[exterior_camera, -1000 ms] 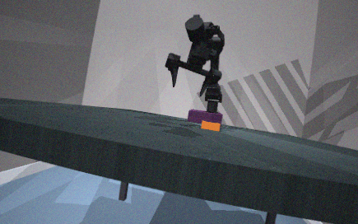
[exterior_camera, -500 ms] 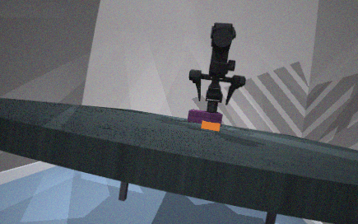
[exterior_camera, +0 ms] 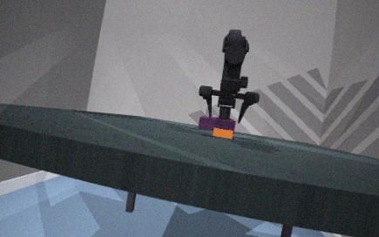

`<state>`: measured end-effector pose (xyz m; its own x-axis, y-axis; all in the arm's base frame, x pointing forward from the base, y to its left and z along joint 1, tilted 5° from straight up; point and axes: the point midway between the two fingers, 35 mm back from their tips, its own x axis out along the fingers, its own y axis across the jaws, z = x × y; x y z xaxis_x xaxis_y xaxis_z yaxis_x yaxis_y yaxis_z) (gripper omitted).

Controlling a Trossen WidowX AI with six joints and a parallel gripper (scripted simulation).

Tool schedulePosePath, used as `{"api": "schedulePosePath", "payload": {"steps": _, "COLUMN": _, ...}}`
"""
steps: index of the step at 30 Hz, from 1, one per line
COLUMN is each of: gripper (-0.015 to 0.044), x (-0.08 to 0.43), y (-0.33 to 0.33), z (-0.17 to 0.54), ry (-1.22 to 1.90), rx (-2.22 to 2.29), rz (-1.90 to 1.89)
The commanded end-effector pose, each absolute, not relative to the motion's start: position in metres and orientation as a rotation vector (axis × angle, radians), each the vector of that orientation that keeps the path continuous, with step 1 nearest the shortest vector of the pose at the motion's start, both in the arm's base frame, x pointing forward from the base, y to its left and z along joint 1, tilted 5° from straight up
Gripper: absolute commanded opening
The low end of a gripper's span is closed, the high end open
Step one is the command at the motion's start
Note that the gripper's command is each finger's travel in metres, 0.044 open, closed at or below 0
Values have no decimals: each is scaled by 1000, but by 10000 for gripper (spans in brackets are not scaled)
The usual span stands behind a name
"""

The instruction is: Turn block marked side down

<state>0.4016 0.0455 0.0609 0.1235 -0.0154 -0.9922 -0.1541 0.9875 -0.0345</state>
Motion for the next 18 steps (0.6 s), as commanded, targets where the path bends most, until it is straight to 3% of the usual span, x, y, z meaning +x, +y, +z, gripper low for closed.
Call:
{"api": "schedulePosePath", "payload": {"steps": 1, "gripper": 440, "x": 401, "y": 45, "z": 49, "ry": 1453, "rx": -140, "rz": 93}}
{"api": "schedulePosePath", "payload": {"steps": 18, "gripper": 440, "x": 404, "y": 45, "z": 28, "ry": 1453, "rx": -140, "rz": 92}}
